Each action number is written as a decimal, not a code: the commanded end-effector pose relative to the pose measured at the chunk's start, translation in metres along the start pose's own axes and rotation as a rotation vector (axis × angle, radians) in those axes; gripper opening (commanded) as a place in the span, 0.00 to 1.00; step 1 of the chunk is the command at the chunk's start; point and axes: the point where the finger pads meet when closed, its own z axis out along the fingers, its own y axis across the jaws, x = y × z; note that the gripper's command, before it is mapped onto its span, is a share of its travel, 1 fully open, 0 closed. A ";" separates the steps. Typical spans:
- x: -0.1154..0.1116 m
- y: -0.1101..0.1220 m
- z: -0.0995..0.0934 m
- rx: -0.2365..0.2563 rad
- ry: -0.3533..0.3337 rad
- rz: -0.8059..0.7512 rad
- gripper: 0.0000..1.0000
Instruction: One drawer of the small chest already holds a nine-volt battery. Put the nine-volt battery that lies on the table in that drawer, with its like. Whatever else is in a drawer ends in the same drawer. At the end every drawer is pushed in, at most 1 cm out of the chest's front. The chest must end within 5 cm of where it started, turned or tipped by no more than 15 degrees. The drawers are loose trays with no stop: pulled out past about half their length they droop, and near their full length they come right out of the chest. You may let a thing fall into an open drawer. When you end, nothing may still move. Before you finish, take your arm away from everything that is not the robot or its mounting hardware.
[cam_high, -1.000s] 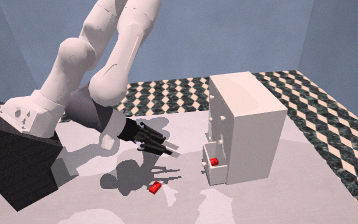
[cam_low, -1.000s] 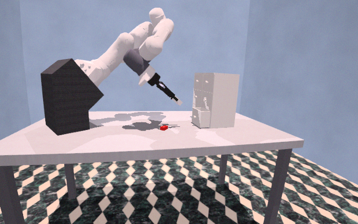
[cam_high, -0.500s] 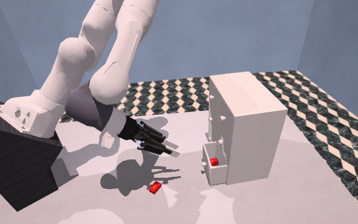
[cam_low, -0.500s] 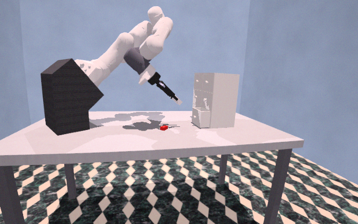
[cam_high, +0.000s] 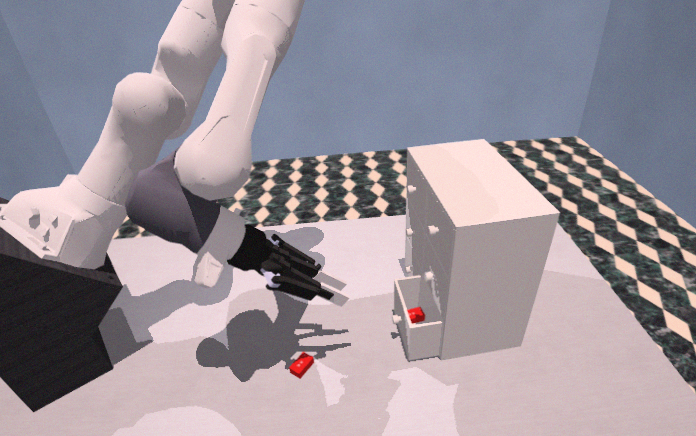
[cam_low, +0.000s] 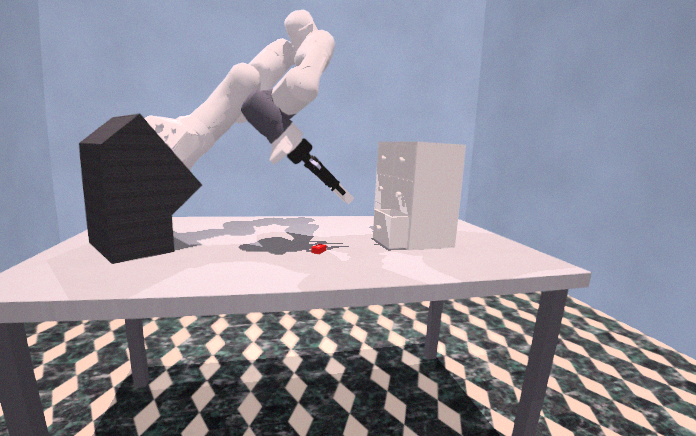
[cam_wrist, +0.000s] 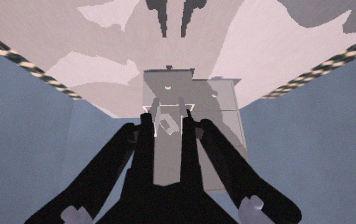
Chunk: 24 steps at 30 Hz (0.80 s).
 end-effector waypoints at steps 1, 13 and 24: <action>0.003 -0.001 -0.001 0.004 0.009 0.010 0.20; 0.003 -0.001 -0.005 0.003 0.030 0.010 0.20; 0.003 -0.001 -0.009 0.005 0.056 0.010 0.20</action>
